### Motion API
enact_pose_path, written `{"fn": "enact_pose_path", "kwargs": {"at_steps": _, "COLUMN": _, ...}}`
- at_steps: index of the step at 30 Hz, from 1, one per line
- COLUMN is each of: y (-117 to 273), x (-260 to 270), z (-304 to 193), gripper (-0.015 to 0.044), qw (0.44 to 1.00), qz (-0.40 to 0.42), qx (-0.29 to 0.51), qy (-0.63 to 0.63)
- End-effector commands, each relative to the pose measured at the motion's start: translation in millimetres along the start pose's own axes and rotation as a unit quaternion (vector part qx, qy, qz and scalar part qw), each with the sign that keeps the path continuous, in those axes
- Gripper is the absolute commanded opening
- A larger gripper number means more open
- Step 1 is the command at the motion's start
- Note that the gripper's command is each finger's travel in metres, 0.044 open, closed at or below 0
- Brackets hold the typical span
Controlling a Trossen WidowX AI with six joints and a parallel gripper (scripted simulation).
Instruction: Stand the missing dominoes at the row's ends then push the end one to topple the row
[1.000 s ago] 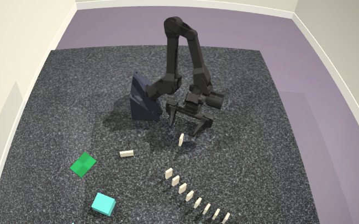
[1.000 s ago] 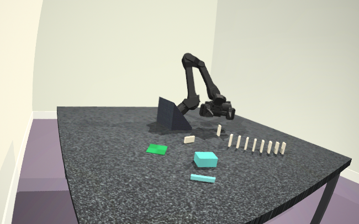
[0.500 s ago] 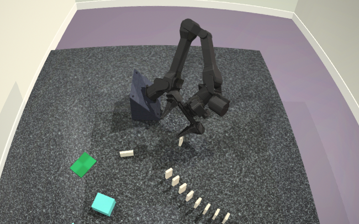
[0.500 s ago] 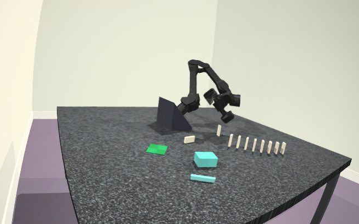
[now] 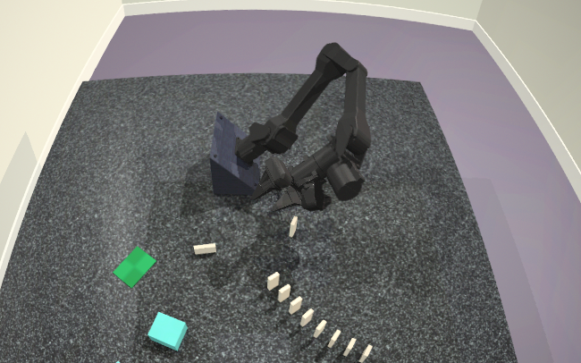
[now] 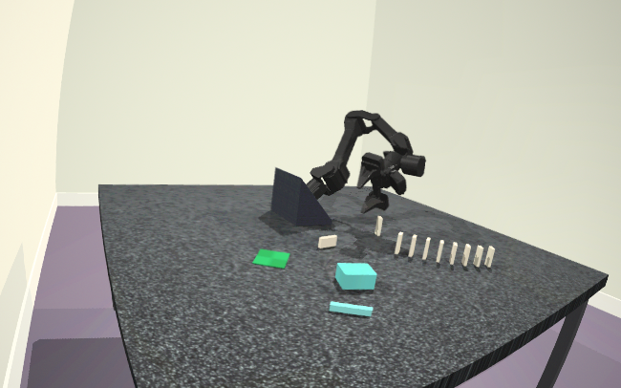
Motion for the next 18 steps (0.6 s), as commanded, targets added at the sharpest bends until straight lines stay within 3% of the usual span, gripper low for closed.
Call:
{"fn": "enact_pose_path", "kwargs": {"at_steps": 1, "y": 5.3, "x": -5.2, "z": 3.4, "gripper": 0.044, "qw": 0.95, "qz": 0.232, "qx": -0.014, "qy": 0.21}}
{"fn": "enact_pose_path", "kwargs": {"at_steps": 6, "y": 16.0, "x": -18.6, "z": 13.9, "gripper": 0.044, "qw": 0.888, "qz": 0.346, "qx": -0.132, "qy": 0.273}}
{"fn": "enact_pose_path", "kwargs": {"at_steps": 12, "y": 25.1, "x": -35.7, "z": 23.4, "gripper": 0.044, "qw": 0.834, "qz": 0.372, "qx": -0.257, "qy": 0.317}}
{"fn": "enact_pose_path", "kwargs": {"at_steps": 18, "y": 26.0, "x": -37.8, "z": 24.4, "gripper": 0.044, "qw": 0.828, "qz": 0.371, "qx": -0.272, "qy": 0.322}}
Point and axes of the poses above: the point midway between the two fingers, 35 mm back from their tips, its own y axis back along the fingers, its own x axis across the jaws, z = x × y, the point moved 4 cm from there along y, back along the fingers, and after that the axes turned 9 degrees about y, right-handed, at the moved point
